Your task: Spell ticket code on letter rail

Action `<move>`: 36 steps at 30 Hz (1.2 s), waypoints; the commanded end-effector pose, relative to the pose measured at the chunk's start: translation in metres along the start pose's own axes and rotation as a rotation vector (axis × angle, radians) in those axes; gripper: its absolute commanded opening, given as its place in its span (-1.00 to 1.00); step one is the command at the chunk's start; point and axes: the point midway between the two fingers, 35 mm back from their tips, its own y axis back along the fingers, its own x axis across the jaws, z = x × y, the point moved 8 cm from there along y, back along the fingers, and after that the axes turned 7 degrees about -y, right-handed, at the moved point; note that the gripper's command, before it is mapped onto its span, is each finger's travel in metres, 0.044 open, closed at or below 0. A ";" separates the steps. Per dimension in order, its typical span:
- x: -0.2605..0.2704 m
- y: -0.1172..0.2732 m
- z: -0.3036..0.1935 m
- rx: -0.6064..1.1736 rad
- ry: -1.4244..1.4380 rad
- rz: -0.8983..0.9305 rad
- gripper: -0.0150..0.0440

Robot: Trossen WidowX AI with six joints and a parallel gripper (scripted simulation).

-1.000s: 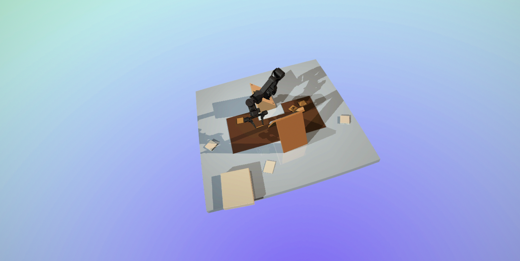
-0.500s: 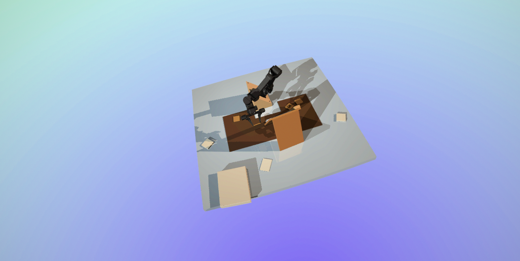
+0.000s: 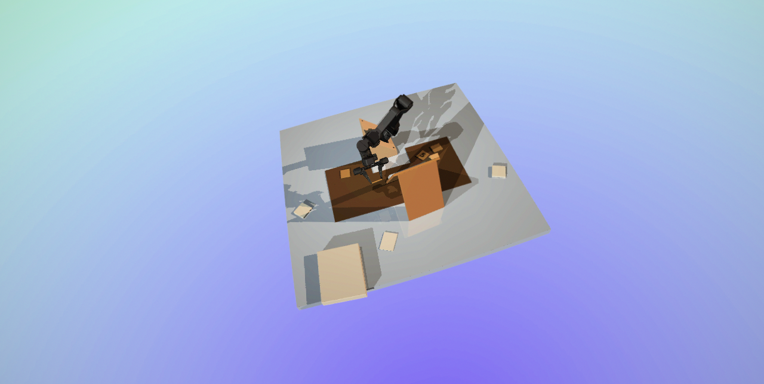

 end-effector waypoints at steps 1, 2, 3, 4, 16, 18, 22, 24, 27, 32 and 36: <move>0.002 0.001 0.001 -0.004 0.002 -0.005 -0.49; 0.003 0.001 0.001 -0.004 0.002 -0.005 -0.49; 0.003 0.001 0.001 -0.004 0.002 -0.005 -0.49; 0.004 0.001 0.001 -0.004 0.002 -0.004 -0.49; 0.010 0.000 0.000 -0.004 0.002 -0.004 -0.49; 0.011 0.000 0.000 -0.004 0.002 -0.004 -0.49; 0.013 0.000 0.000 -0.003 0.002 -0.004 -0.49; 0.014 0.000 0.000 -0.003 0.002 -0.004 -0.49; 0.015 0.000 0.000 -0.003 0.002 -0.004 -0.49; 0.018 0.000 -0.001 -0.003 0.001 -0.004 -0.49; 0.020 0.000 -0.001 -0.003 0.001 -0.004 -0.49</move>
